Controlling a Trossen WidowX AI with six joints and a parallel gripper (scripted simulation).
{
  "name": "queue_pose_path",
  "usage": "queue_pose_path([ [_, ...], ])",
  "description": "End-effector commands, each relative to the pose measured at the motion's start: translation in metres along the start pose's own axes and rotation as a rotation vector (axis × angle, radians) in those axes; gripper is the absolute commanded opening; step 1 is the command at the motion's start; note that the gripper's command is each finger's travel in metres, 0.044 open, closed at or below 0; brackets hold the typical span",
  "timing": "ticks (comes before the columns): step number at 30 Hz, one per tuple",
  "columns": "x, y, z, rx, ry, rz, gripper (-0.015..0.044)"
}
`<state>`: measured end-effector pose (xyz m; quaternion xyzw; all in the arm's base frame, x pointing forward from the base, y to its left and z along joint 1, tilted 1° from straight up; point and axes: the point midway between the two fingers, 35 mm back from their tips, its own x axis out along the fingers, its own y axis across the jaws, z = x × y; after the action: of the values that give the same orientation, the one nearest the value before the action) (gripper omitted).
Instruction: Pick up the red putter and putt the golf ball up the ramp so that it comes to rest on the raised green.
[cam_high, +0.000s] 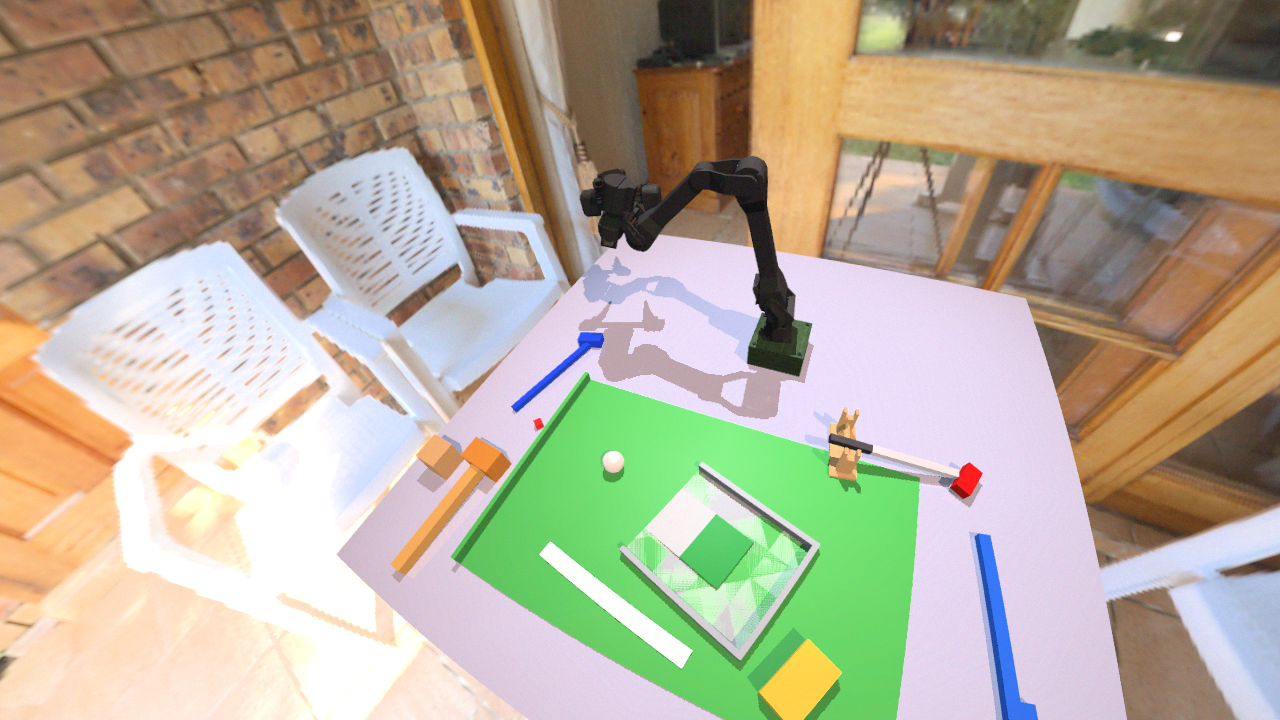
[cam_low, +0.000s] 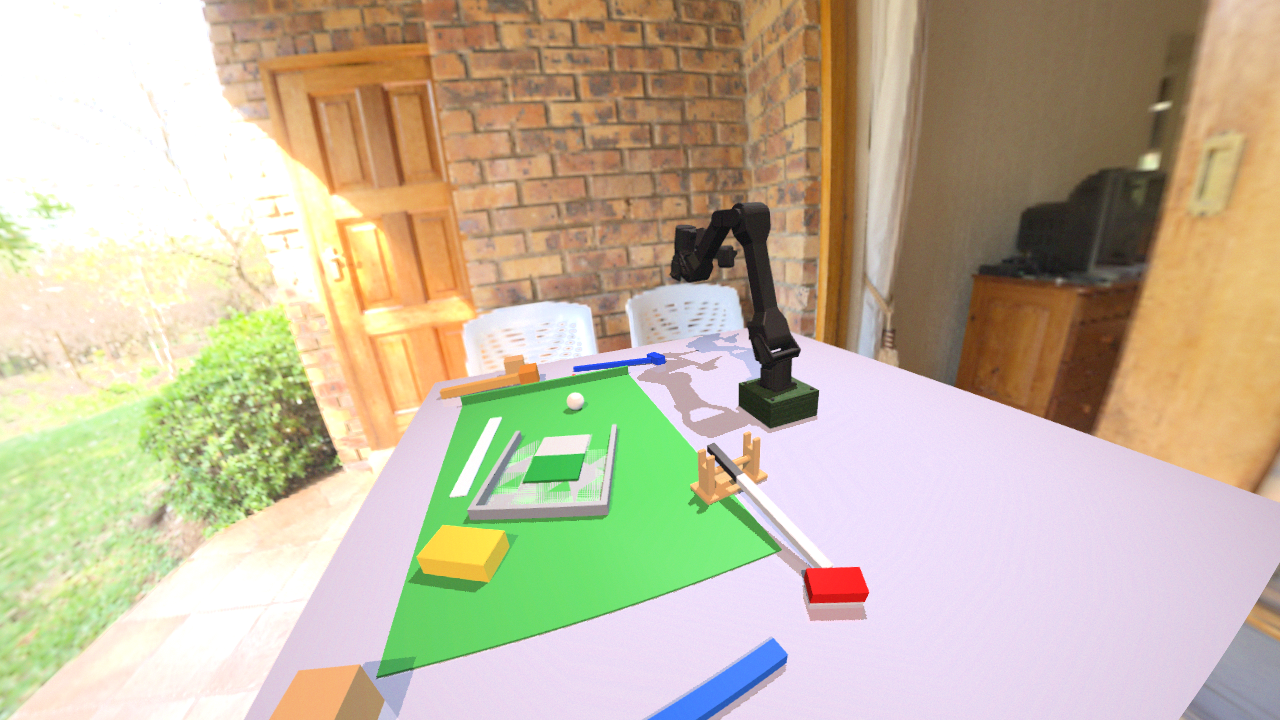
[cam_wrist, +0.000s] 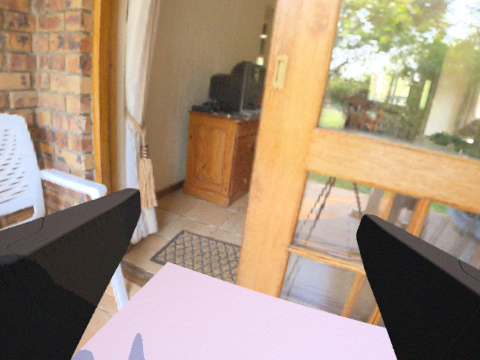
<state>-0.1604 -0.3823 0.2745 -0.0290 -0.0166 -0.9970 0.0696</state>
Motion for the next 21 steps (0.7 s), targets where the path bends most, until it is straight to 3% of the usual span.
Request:
queue_pose_path([
  [1,-0.002,0.002,0.000,-0.004,0.000,0.009,0.0426],
  [9,-0.098,0.068,-0.001,-0.189,-0.028,0.398,0.0440],
  [21,-0.295,0.107,-0.015,-0.477,-0.141,1.035,0.0440],
])
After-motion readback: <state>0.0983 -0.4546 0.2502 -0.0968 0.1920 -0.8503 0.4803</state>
